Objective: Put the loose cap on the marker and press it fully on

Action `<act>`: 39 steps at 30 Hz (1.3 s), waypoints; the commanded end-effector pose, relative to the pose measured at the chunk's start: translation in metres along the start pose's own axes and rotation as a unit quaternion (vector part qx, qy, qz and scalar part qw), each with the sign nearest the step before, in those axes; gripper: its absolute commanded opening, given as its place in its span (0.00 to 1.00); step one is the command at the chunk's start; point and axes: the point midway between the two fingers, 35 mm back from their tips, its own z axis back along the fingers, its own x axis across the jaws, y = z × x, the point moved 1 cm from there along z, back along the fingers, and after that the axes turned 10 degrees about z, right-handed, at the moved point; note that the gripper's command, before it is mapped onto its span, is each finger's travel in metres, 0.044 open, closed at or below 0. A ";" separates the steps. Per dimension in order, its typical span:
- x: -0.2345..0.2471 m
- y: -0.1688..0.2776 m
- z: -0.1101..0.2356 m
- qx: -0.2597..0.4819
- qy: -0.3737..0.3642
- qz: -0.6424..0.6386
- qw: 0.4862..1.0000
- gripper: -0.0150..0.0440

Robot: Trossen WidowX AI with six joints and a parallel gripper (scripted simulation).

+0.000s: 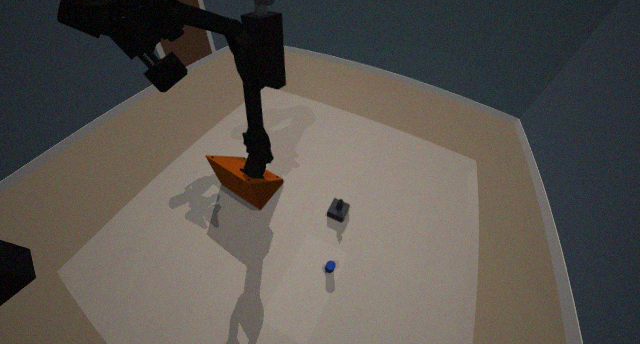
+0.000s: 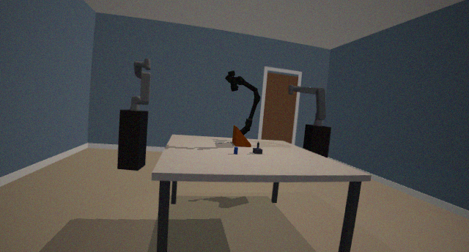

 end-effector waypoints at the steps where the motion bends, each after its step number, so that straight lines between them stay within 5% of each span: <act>1: 0.001 0.000 -0.002 0.000 -0.003 -0.004 1.000 0.89; 6: 0.032 0.008 -0.054 0.005 -0.084 -0.114 0.990 0.67; 22: 0.225 0.001 -0.230 0.120 -0.404 -0.342 0.840 0.67; 30: 0.320 -0.019 -0.268 0.207 -0.508 -0.359 0.755 0.67; 39: 0.473 -0.056 -0.275 0.419 -0.603 -0.343 0.586 0.67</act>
